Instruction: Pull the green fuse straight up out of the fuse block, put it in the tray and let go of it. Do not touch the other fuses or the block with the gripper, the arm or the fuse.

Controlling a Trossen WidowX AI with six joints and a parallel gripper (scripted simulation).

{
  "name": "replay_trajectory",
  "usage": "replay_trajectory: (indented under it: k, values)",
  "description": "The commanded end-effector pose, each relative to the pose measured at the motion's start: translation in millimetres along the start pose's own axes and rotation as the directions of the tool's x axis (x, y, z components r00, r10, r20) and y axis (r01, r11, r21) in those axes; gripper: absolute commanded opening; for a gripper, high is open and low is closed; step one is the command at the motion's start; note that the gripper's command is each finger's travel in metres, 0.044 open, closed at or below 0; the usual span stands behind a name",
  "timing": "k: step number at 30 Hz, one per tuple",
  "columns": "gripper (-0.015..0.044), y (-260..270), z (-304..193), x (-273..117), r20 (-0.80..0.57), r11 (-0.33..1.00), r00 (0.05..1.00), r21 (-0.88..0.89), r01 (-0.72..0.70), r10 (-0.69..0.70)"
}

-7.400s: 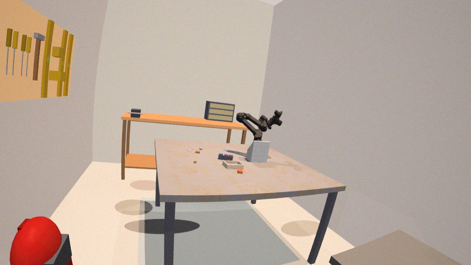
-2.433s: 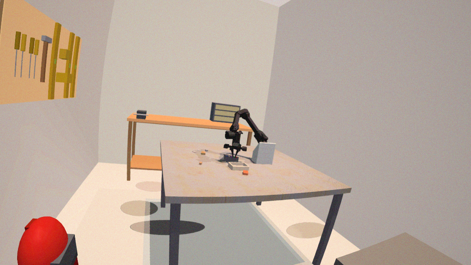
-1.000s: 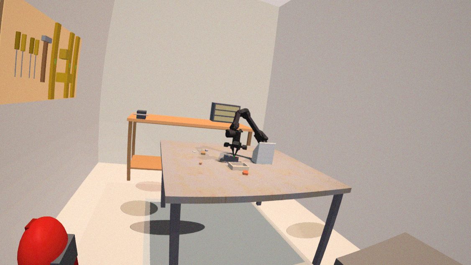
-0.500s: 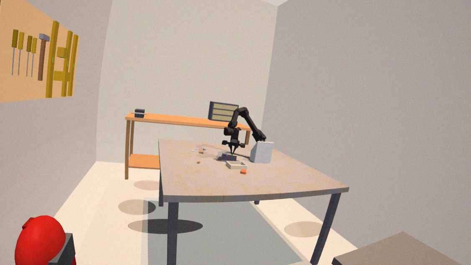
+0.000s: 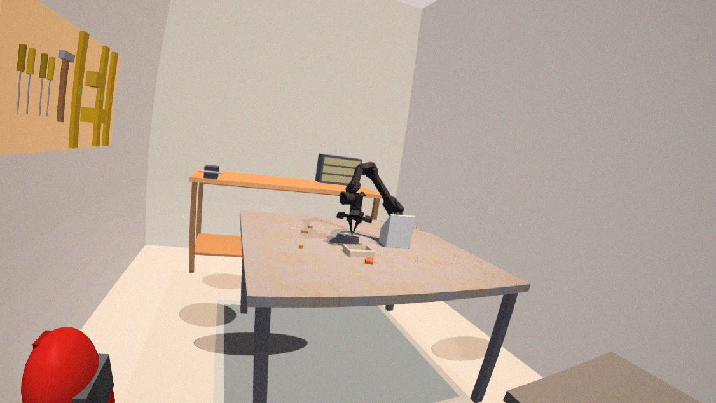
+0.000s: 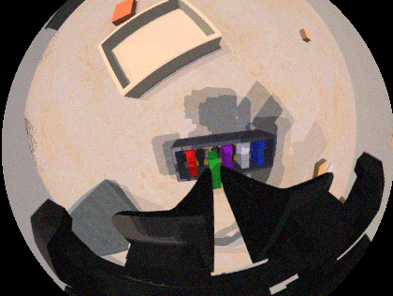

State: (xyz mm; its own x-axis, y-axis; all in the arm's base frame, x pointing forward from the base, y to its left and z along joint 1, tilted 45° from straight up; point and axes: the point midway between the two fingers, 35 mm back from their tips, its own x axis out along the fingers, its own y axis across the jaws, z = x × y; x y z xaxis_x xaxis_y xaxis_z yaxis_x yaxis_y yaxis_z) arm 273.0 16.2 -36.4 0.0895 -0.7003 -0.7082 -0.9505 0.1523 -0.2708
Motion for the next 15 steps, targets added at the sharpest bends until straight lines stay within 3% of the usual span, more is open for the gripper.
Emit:
replay_trajectory:
  k: [1, 15]
  values:
    - [0.0, 0.5, 0.2, -2.5, 0.003, 1.0, 1.0, 0.003, -0.004, 0.004]
    - [0.0, 0.7, -0.2, -9.5, 0.002, 1.0, 1.0, 0.003, -0.004, 0.004]
